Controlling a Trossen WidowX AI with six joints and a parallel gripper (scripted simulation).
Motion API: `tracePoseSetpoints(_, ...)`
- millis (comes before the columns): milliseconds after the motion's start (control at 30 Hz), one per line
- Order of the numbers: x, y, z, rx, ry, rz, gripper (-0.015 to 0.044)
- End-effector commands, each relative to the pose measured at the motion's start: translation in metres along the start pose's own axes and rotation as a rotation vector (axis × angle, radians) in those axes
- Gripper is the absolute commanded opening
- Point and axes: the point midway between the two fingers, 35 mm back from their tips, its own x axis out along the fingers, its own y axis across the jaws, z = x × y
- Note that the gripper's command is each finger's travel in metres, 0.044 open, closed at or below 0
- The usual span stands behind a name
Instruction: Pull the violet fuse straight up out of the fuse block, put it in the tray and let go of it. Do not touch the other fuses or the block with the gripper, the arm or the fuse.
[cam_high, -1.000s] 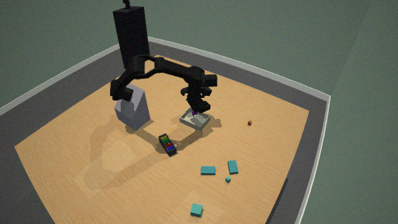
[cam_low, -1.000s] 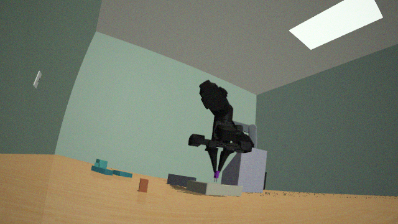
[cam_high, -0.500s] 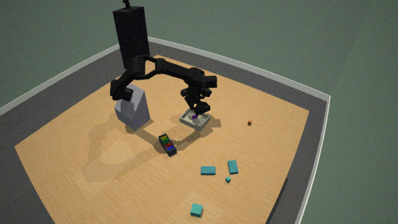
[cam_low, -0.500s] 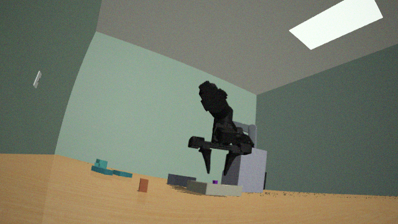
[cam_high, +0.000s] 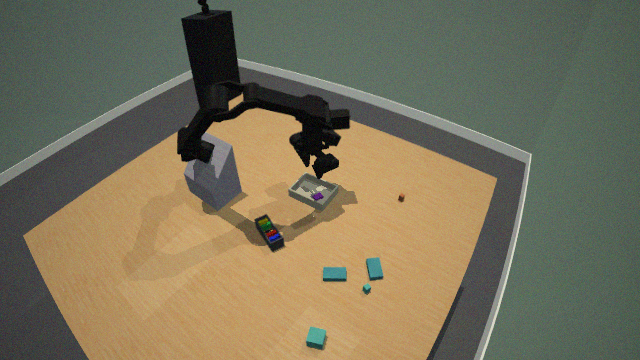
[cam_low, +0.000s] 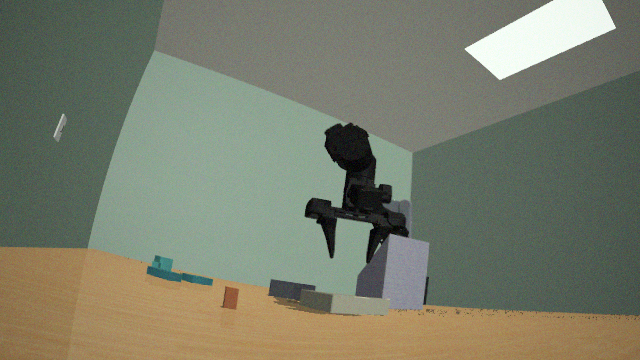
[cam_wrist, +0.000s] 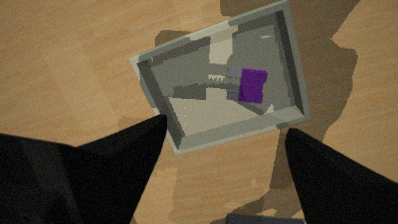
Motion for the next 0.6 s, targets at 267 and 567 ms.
tracePoseSetpoints(267, 0.0005, 0.0003, 0.0, -0.001, 0.001, 0.001, 0.033)
tracePoseSetpoints(567, 0.0005, 0.0003, 0.0, -0.001, 0.001, 0.001, 0.033)
